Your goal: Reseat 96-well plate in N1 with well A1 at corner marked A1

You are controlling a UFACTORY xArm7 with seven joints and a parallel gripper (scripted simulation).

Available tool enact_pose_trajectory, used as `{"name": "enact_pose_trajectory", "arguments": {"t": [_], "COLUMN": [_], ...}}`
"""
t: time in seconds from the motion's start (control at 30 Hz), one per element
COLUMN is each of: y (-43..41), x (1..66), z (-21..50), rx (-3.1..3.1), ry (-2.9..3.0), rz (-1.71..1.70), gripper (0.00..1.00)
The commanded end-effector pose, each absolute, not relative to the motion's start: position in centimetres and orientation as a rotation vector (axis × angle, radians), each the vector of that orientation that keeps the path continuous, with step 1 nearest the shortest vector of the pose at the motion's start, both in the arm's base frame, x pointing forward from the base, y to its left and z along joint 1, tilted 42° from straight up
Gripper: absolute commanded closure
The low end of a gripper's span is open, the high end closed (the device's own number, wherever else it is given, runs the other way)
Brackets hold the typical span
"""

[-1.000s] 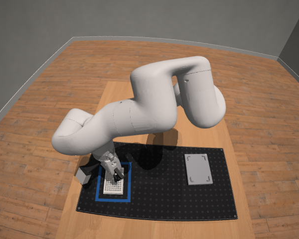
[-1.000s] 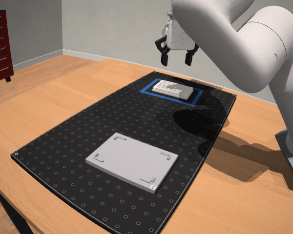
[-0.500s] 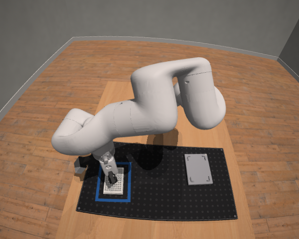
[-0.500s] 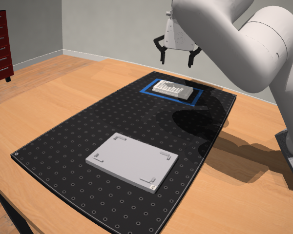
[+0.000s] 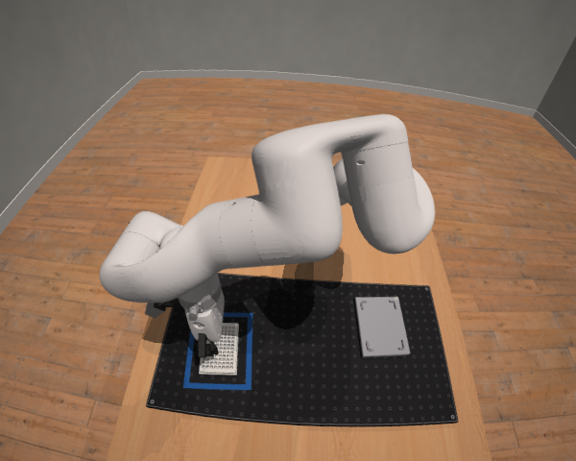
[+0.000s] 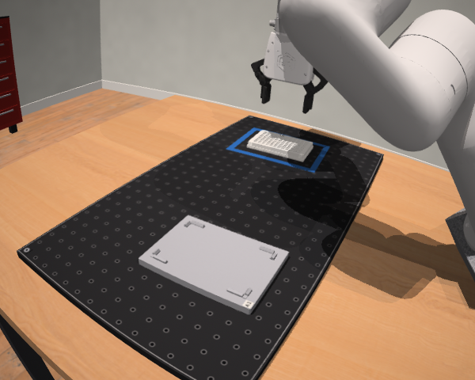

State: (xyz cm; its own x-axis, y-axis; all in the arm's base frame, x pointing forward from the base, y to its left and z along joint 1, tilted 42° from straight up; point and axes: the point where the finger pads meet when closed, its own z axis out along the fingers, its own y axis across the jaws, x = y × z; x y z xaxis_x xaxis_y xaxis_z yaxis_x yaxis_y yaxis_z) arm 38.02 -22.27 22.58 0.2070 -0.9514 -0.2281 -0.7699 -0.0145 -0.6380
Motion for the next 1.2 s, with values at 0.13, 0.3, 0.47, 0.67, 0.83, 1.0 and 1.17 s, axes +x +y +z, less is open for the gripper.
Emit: {"name": "enact_pose_trajectory", "arguments": {"t": [0.13, 0.3, 0.47, 0.67, 0.83, 1.0, 1.17], "y": [-22.19, -22.19, -22.19, -22.19, -22.19, -22.19, -22.19], "x": [38.33, 38.33, 38.33, 38.33, 38.33, 38.33, 38.33], "z": [22.21, 22.21, 22.22, 22.22, 22.22, 22.22, 22.22], "rx": [-1.573, -1.476, -1.31, -1.101, -0.957, -0.808, -0.619], "ry": [1.832, 1.905, 2.017, 2.135, 2.204, 2.266, 2.331], "rz": [-0.222, -0.176, -0.098, -0.005, 0.057, 0.119, 0.196], "gripper": [0.0, 0.0, 0.0, 0.0, 0.0, 0.0, 0.0]}}
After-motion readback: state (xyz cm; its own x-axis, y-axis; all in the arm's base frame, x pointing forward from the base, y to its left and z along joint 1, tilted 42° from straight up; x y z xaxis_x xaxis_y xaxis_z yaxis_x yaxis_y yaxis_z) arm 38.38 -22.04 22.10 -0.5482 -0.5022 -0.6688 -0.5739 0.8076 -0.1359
